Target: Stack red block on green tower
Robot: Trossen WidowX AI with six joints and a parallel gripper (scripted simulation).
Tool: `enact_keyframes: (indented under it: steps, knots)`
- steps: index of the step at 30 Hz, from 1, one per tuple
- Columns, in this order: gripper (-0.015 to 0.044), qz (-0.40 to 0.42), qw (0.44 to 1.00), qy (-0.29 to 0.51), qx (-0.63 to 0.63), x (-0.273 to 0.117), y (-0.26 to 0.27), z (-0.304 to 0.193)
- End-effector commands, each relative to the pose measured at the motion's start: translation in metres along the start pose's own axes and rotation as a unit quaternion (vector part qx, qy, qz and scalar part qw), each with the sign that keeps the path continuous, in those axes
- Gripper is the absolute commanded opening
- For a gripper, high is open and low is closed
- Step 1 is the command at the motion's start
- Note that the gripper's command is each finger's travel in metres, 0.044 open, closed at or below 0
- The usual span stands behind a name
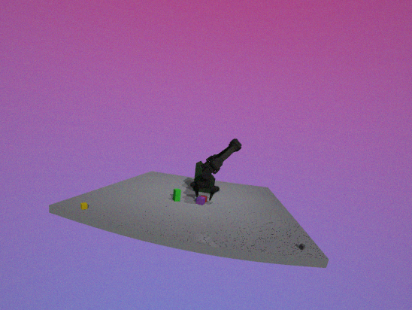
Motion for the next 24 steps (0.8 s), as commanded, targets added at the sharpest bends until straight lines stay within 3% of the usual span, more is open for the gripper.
enact_keyframes:
  steps: [1,19,22,24]
  knots:
    - [0.044,0.0,1.0,0.004,0.005,0.0073,-0.0016,-0.0032]
    - [0.044,0.0,1.0,0.004,0.005,0.0125,-0.0014,-0.0037]
    - [0.0361,0.0,1.0,0.004,0.005,0.0125,-0.0014,-0.0037]
    - [0.0348,0.0,1.0,0.004,0.005,0.0125,-0.0014,-0.0037]
Point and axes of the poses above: the point midway between the two fingers, 35 mm back from their tips, its own x axis out along the fingers, its own y axis across the jaws, z = x × y, the point moved 1 cm from there along -x, back along the fingers, and after that the axes turned 14 degrees about -x, right-handed, at the moved point
